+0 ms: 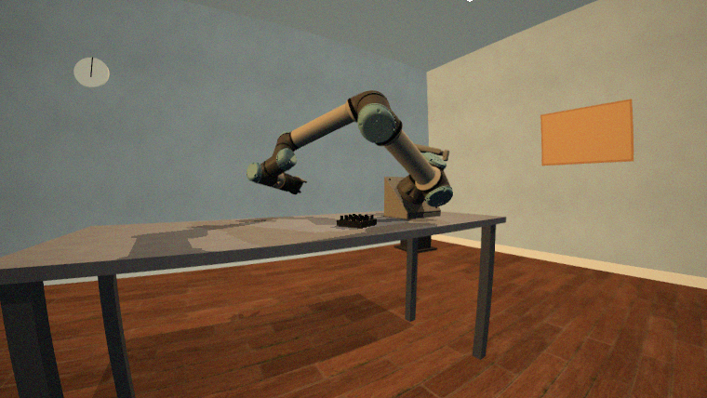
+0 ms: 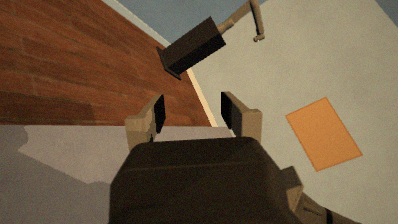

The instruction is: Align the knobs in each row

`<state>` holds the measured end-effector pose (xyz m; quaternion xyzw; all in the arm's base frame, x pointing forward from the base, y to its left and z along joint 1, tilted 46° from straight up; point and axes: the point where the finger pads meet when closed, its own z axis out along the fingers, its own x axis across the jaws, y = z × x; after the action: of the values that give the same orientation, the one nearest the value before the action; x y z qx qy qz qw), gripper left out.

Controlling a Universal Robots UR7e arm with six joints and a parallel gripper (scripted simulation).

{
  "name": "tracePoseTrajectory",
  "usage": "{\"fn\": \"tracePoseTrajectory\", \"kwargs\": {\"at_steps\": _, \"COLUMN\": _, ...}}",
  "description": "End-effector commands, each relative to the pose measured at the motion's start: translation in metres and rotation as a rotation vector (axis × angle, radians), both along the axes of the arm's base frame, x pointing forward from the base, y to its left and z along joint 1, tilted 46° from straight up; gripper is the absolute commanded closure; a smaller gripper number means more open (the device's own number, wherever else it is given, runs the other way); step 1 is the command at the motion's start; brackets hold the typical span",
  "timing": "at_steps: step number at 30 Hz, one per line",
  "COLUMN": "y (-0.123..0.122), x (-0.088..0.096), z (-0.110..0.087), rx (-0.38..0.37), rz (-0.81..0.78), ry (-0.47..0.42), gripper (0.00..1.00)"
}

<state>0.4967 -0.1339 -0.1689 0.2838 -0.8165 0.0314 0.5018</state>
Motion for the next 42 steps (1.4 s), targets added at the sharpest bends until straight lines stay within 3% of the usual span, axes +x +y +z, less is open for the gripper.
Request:
{"fn": "tracePoseTrajectory", "kwargs": {"at_steps": 1, "y": -0.001, "x": 0.0, "z": 0.001, "rx": -0.001, "rz": -0.001, "ry": -0.001, "gripper": 0.0}}
{"fn": "tracePoseTrajectory", "kwargs": {"at_steps": 26, "y": 0.0, "x": -0.001, "z": 0.003, "rx": 0.017, "rz": -0.002, "ry": -0.001, "gripper": 0.0}}
{"fn": "tracePoseTrajectory", "kwargs": {"at_steps": 34, "y": 0.005, "x": -0.006, "z": 0.009, "rx": 0.073, "rz": -0.003, "ry": 0.003, "gripper": 0.0}}
{"fn": "tracePoseTrajectory", "kwargs": {"at_steps": 42, "y": 0.019, "x": -0.018, "z": 0.026, "rx": 0.231, "rz": -0.002, "ry": 0.005, "gripper": 0.0}}
